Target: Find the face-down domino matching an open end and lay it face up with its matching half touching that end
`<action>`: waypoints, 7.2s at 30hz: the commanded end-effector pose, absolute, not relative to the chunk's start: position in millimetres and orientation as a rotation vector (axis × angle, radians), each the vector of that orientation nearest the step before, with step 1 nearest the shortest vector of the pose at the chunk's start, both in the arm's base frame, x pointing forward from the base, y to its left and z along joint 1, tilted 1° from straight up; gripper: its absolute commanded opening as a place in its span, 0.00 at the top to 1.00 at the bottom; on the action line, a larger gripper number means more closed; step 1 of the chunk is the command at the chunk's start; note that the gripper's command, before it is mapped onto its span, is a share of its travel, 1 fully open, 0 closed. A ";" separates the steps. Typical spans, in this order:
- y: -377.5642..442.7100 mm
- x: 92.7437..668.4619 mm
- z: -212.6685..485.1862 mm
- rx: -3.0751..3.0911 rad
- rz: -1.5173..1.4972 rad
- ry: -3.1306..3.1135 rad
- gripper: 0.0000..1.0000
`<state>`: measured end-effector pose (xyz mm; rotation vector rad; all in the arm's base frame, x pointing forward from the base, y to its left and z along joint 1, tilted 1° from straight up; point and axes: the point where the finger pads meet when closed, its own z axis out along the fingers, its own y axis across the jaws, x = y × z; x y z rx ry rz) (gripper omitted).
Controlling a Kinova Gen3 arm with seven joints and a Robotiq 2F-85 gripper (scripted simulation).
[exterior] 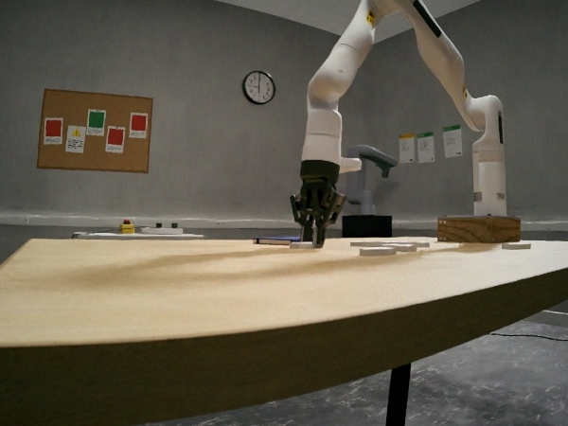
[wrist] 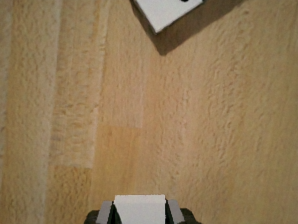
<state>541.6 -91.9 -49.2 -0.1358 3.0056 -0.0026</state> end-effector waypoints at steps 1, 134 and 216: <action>-92.0 542.2 -48.5 -0.136 -0.003 3.004 0.69; -212.8 277.3 74.9 0.881 0.836 2.893 0.69; -217.5 278.1 55.5 2.581 2.151 0.559 0.69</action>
